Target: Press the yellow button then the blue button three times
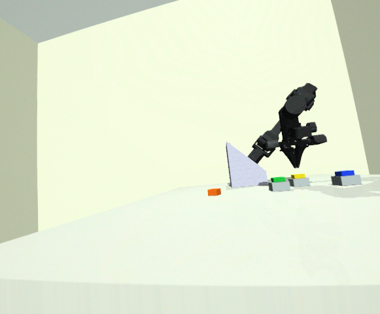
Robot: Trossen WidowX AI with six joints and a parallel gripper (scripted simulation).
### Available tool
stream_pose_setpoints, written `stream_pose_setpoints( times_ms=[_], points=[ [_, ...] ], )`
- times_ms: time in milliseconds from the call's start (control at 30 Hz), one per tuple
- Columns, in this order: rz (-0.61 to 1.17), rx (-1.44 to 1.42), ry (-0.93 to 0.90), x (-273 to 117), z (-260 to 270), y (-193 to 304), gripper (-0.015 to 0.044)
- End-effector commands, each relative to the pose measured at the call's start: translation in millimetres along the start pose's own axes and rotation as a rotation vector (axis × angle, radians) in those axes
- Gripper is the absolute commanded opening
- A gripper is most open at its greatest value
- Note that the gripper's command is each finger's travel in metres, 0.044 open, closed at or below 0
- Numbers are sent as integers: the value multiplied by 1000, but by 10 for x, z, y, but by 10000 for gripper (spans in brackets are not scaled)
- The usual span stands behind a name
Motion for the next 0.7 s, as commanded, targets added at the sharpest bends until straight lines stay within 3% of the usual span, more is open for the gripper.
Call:
stream_pose_setpoints(
  times_ms=[0,667],
  points=[
    [5,6,-3,74,-5,12,20],
    [5,6,-6,277,0,20,20]
  ],
)
Point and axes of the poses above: the point midway between the two fingers, 35 mm back from their tips, its own x axis out along the fingers, its own z axis across the jaws, y = z × x, the point moved 5 cm from there along -x, back along the fingers, and after that the axes turned 3 degrees about x, right-handed, at the moved point
